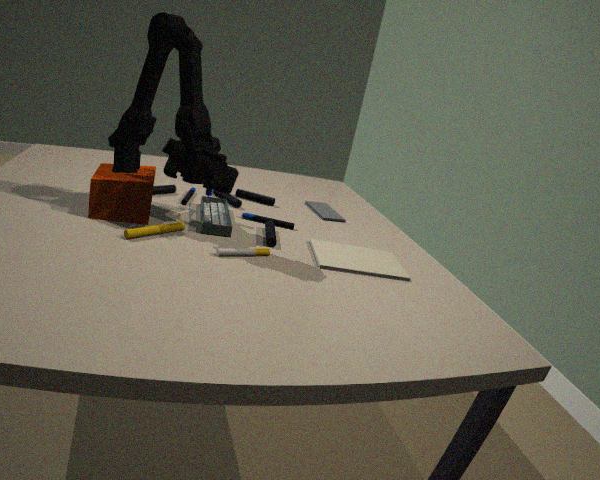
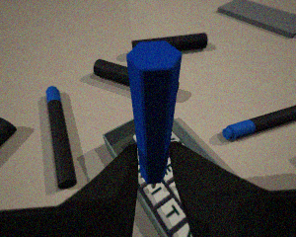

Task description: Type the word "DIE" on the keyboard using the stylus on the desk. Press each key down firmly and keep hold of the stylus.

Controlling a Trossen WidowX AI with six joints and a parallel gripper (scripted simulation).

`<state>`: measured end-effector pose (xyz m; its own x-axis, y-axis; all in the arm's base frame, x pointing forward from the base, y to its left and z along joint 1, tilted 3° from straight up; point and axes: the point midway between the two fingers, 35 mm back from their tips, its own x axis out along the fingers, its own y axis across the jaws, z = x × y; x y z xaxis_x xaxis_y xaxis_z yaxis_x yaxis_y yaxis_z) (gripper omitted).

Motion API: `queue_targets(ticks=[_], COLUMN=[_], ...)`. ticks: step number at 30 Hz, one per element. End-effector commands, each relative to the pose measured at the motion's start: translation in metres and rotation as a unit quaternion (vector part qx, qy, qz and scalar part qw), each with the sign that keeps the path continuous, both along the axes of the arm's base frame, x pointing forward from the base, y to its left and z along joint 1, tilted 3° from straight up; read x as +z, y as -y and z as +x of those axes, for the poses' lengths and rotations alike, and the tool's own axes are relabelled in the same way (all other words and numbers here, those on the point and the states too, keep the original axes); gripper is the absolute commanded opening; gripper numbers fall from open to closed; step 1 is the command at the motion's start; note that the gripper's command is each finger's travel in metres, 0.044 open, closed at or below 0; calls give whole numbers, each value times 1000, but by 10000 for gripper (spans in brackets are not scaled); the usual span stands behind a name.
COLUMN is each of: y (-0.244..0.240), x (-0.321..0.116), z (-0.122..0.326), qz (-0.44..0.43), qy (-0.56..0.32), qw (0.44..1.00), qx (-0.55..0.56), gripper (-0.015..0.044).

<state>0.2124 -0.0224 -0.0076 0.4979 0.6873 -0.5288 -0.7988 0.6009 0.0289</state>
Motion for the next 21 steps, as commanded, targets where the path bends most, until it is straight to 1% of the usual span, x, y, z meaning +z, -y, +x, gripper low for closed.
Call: queue_targets(ticks=[1, 5, 14, 17, 19, 20, 21], y=[1, 0, 0, 0, -1, -1, -2], x=[15, 24, 22, 22, 22, 22, 22], z=[2, 2, 1, 1, 2, 4, 6], qz=[-2, -2, -3, -3, -3, -3, -3], qy=[4, 4, 3, 3, 3, 3, 3], qw=[1000, 1000, 1000, 1000, 1000, 1000, 1000], qx=[1, 1, 2, 2, 2, 2, 2], gripper=[81, 81, 85, 65, 12, 0, 0])
